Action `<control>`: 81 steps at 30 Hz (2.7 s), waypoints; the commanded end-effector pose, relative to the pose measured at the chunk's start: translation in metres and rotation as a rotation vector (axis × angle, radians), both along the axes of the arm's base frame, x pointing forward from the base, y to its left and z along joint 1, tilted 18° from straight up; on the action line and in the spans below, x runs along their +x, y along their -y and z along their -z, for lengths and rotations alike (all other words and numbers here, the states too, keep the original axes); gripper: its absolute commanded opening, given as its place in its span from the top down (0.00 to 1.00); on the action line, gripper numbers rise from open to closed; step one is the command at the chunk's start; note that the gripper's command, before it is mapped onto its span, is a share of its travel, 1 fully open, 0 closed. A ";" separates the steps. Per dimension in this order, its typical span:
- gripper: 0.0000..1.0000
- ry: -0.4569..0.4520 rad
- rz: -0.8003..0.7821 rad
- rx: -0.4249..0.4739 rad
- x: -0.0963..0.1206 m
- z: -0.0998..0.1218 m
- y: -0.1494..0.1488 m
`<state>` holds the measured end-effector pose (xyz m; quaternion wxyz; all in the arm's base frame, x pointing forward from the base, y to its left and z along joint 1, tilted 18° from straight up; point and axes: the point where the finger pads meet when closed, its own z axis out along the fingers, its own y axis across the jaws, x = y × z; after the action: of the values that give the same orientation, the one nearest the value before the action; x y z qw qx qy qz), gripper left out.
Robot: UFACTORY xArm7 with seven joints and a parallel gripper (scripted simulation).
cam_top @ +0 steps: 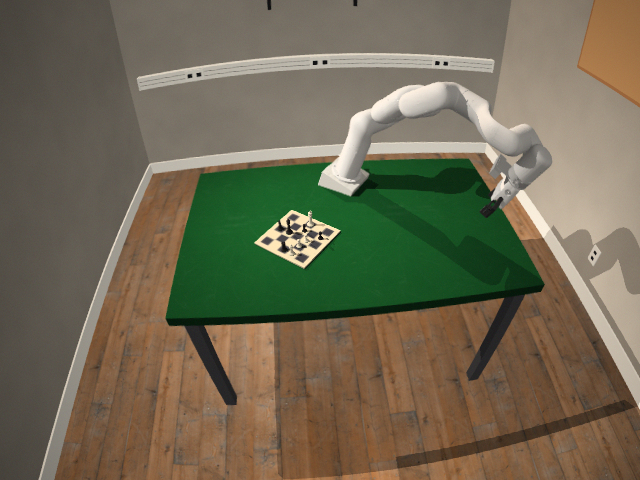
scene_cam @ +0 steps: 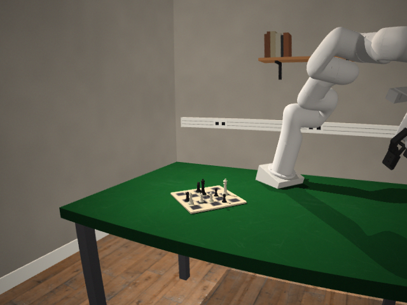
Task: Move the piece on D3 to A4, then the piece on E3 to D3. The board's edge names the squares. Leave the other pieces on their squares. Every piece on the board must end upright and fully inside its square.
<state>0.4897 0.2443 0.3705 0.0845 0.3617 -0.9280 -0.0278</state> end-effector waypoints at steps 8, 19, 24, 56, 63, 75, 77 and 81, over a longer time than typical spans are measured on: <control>0.00 -0.045 0.033 -0.133 0.033 0.082 0.090; 0.00 -0.140 0.029 -0.257 0.029 0.155 0.185; 0.00 -0.172 0.022 -0.288 0.022 0.180 0.219; 0.00 -0.256 -0.003 -0.346 -0.003 0.223 0.283; 0.00 -0.256 -0.003 -0.346 -0.003 0.223 0.283; 0.00 -0.256 -0.003 -0.346 -0.003 0.223 0.283; 0.00 -0.256 -0.003 -0.346 -0.003 0.223 0.283; 0.00 -0.256 -0.003 -0.346 -0.003 0.223 0.283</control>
<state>0.4854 -0.0377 0.1452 0.2643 0.3376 -0.8993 0.0857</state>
